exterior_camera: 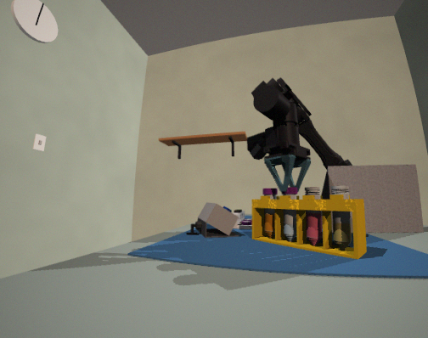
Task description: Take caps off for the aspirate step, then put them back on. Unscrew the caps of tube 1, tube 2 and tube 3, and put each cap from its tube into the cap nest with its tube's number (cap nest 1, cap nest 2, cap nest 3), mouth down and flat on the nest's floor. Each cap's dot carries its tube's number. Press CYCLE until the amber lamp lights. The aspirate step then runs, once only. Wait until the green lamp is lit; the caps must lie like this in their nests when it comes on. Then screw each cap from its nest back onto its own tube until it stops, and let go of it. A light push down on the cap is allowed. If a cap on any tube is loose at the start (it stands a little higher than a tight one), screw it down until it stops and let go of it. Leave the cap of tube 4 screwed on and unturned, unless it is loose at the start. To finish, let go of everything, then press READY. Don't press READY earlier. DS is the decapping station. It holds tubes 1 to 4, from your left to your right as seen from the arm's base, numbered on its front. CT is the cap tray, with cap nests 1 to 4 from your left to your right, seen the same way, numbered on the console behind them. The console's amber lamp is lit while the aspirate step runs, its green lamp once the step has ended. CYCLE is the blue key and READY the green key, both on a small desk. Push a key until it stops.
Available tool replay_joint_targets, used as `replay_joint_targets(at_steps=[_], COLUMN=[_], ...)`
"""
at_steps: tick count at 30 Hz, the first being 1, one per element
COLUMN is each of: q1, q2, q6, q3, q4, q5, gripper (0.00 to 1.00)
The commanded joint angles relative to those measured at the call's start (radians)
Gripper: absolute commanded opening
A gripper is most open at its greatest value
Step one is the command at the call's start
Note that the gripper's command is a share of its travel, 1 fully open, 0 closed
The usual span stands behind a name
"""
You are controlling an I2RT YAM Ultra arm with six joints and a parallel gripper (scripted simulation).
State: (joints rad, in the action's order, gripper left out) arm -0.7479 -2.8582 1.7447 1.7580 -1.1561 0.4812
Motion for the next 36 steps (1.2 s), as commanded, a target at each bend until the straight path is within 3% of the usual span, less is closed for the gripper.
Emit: replay_joint_targets(at_steps=[1,16,17,29,36], q1=[-0.004,-0.002,-0.002,-0.002,-0.003], q2=[0.007,0.007,0.007,0.007,0.007], q6=[-0.002,-0.003,-0.003,-0.003,-0.253], q3=[0.000,-0.004,-0.004,-0.004,-0.003], q4=[0.004,0.009,0.009,0.009,0.008], q5=[0.013,0.014,0.014,0.014,0.014], gripper=[0.49,0.49,0.00,0.00,0.00])
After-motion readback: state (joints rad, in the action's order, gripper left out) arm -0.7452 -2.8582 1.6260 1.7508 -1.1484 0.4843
